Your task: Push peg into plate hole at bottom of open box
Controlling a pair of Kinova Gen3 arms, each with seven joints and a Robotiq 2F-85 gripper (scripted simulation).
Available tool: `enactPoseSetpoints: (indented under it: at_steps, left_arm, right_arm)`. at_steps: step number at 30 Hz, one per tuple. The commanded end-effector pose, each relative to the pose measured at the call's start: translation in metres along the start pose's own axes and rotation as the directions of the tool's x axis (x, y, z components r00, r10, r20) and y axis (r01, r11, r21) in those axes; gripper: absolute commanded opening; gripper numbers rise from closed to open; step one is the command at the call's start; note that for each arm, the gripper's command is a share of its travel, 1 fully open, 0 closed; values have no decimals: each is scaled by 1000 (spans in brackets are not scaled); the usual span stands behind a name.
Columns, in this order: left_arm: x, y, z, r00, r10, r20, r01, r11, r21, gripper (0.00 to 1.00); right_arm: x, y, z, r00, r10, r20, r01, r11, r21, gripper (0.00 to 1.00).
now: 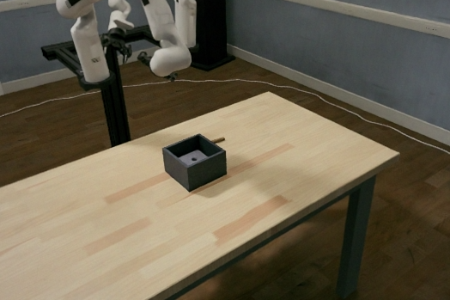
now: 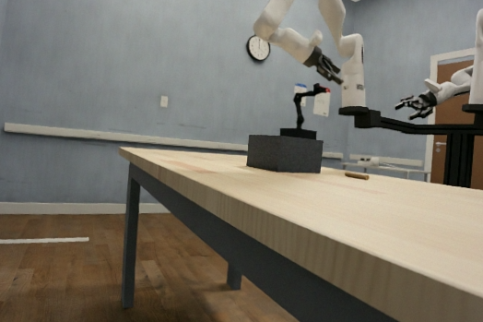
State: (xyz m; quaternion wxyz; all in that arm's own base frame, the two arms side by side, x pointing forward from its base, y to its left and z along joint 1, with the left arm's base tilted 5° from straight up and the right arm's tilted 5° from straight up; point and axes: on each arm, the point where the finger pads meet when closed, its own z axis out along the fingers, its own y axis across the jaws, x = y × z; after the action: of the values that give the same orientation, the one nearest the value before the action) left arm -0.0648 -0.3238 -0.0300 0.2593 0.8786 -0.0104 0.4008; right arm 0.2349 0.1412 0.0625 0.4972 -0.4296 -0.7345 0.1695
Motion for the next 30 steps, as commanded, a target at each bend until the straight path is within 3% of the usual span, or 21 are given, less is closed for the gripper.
enactPoseSetpoints:
  at_steps: [1,7,9,10,24,26,27,30]
  left_arm:
    - [-9,1,-18,1000,15,16,-15,1000,-23,1000]
    - [-22,0,-44,998,42,42,-40,998,-58,1000]
    - [-22,0,-44,998,42,42,-40,998,-58,1000]
    - [-27,-1,-57,997,55,53,-51,996,-75,1000]
    - [-49,-11,-118,987,120,105,-103,982,-158,1000]
    - [-49,-11,-118,987,120,105,-103,982,-158,1000]
    - [-53,-14,-131,984,134,115,-113,978,-176,1000]
    - [-55,-17,-142,981,147,124,-122,974,-191,1000]
  right_arm:
    - [0,0,0,1000,-1,0,1,1000,-1,1000]
    - [0,0,0,1000,-1,0,1,1000,-1,1000]
    - [0,0,0,1000,-1,0,1,1000,-1,1000]
    - [0,0,0,1000,-1,0,1,1000,-1,1000]
    - [0,0,0,1000,-1,0,1,1000,-1,1000]
    - [0,0,0,1000,-1,0,1,1000,-1,1000]
    - [0,0,0,1000,-1,0,1,1000,-1,1000]
    - [0,0,0,1000,-1,0,1,1000,-1,1000]
